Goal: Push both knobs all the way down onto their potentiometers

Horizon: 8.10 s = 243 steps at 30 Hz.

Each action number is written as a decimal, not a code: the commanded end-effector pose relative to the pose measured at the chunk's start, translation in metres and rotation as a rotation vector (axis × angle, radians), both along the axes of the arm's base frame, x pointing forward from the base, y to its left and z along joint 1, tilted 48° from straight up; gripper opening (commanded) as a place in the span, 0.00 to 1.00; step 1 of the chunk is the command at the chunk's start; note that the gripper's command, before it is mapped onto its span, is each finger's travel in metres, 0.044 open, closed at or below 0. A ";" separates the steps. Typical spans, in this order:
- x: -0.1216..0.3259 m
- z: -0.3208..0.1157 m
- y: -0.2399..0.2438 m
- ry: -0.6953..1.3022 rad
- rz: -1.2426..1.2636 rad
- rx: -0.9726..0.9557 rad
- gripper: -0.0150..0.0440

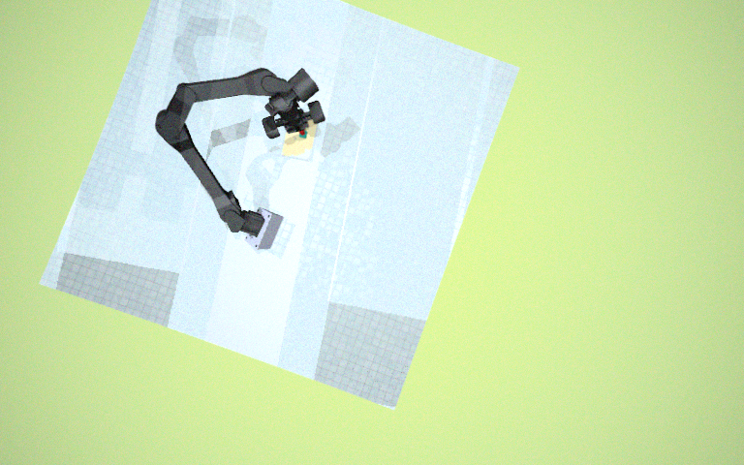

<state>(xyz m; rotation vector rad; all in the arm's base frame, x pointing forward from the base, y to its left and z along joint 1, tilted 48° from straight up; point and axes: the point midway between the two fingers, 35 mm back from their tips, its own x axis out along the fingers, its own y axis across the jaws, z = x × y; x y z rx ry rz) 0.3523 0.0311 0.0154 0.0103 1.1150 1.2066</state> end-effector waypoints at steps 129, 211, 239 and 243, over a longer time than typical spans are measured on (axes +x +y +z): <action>0.000 -0.010 0.013 -0.002 0.001 0.003 0.25; 0.016 0.032 -0.025 0.682 -0.687 -0.059 0.25; 0.028 0.051 -0.025 1.413 -1.321 -0.119 0.25; 0.030 0.053 -0.024 1.518 -1.412 -0.130 0.25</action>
